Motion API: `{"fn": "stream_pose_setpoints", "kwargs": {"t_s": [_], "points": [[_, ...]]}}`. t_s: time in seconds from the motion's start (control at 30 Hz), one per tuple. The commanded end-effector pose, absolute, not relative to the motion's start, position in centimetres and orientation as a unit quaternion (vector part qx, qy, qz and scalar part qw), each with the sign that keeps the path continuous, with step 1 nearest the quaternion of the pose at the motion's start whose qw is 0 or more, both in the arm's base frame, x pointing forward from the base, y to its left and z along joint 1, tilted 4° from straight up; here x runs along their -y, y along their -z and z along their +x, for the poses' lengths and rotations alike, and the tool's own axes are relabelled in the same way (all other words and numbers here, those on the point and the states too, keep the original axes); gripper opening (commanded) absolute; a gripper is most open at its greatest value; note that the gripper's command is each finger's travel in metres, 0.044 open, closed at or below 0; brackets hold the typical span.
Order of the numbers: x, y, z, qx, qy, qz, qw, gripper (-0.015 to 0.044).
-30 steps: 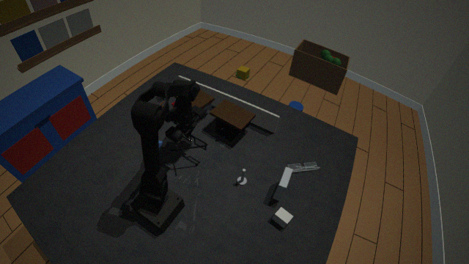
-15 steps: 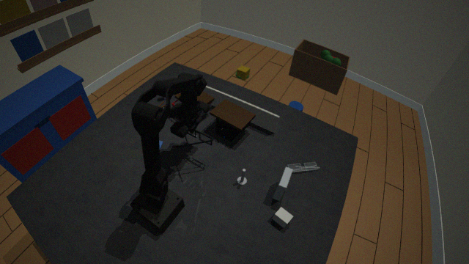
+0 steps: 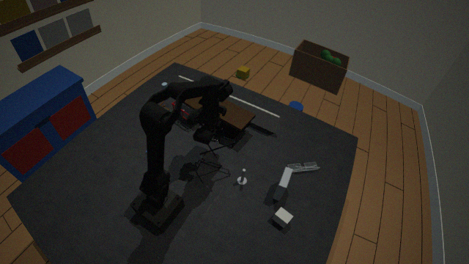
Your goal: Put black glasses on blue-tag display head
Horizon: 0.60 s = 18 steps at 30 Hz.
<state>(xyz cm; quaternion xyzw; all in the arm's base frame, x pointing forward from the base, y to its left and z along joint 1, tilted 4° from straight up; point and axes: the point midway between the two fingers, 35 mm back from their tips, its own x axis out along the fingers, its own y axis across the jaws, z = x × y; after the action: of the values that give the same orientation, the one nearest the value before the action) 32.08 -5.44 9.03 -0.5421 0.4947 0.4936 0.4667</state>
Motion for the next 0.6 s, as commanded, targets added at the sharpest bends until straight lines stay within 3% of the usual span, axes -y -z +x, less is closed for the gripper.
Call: {"fn": "stream_pose_setpoints", "kwargs": {"t_s": [0.0,0.57], "points": [[7.4,-9.1,32.0,-0.485,-0.506,-0.550,0.454,0.0000],[17.1,-9.9,29.9,-0.437,-0.548,-0.594,0.394,0.0000]]}}
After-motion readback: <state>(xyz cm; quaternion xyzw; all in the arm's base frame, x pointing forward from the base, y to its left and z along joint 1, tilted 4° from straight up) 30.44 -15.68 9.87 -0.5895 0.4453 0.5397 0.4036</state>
